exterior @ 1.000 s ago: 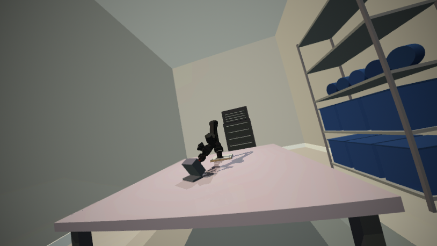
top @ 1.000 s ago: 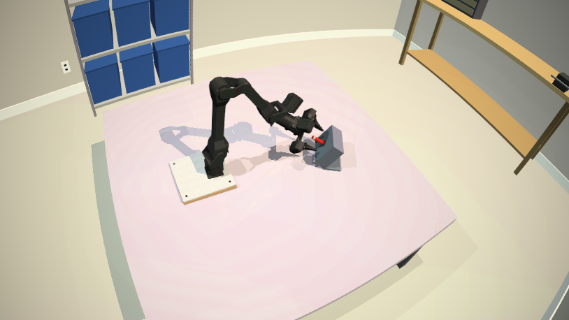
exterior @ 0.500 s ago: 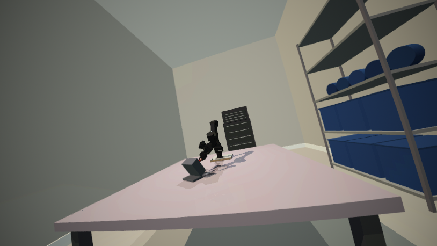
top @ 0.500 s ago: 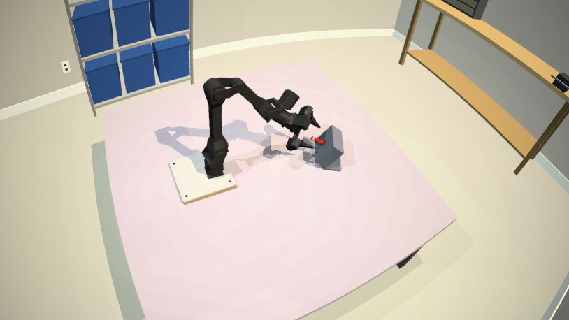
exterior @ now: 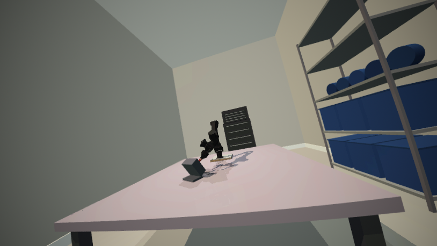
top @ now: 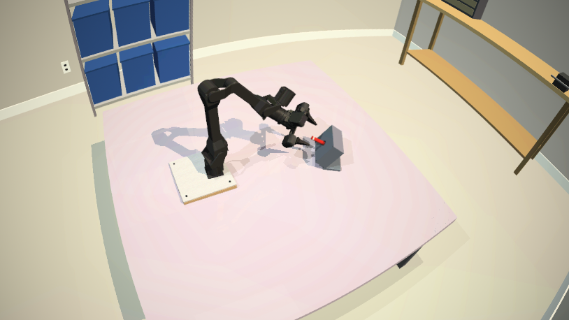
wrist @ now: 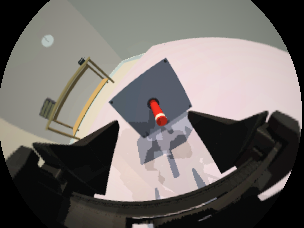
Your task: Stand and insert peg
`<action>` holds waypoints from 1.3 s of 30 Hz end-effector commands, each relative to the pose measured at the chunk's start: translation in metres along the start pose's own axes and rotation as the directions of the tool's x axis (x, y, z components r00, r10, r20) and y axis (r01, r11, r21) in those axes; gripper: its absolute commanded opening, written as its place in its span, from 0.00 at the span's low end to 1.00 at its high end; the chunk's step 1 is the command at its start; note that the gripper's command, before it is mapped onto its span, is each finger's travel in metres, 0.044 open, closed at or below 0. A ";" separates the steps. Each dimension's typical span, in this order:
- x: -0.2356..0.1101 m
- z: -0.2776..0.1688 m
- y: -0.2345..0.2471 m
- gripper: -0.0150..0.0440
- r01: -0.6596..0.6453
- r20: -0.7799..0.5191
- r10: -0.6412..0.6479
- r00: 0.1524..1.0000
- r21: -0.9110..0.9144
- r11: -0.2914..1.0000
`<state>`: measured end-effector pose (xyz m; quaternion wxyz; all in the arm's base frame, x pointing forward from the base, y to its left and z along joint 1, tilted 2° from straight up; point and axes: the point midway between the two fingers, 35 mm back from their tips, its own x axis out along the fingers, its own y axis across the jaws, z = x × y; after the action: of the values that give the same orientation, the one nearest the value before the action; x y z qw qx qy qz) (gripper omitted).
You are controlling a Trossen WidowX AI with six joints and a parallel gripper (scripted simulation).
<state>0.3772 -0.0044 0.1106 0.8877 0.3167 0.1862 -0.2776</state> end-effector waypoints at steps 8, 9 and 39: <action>-0.015 0.001 0.001 1.00 0.000 0.003 0.000 1.000 0.005 1.000; -0.016 0.001 0.001 1.00 0.000 0.003 0.000 1.000 0.005 1.000; -0.053 -0.002 0.002 1.00 -0.002 0.000 0.002 1.000 0.000 1.000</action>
<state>0.3405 0.0175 0.1339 0.8882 0.3148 0.1890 -0.2762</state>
